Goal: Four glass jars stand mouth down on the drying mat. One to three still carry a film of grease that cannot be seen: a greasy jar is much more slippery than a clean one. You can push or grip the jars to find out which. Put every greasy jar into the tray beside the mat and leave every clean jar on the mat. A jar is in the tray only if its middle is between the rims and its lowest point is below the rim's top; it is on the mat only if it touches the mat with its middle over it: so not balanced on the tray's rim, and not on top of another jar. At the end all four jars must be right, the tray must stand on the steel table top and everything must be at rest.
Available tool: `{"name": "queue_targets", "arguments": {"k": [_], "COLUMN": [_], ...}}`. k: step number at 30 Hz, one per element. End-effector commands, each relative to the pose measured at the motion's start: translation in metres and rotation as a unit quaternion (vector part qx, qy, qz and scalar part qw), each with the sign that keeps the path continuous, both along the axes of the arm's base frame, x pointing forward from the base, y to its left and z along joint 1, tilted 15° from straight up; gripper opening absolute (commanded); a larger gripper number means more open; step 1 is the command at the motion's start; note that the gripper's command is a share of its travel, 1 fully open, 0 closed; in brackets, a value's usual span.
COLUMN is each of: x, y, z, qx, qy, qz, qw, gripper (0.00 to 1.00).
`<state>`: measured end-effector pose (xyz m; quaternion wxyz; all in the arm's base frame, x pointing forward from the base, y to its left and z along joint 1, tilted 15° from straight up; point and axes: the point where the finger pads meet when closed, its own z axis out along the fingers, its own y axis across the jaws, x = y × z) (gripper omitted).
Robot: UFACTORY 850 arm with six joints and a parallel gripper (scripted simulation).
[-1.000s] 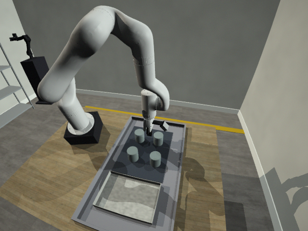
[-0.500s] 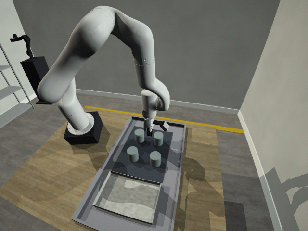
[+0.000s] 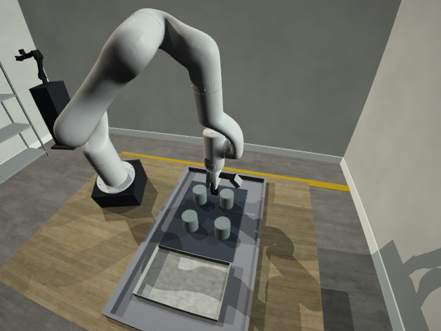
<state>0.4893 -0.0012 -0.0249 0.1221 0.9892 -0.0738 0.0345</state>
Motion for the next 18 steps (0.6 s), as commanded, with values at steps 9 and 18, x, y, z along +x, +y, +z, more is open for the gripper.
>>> {"name": "queue_targets", "arguments": {"k": [9,18], "x": [0.0025,0.0034], "y": [0.0000,-0.0001], "z": [0.0007,0.0008], "qx": [0.000,0.000], "qy": [-0.001,-0.001], "qz": [0.000,0.000], "qw": [1.000,1.000], "gripper": [0.00,0.00]}}
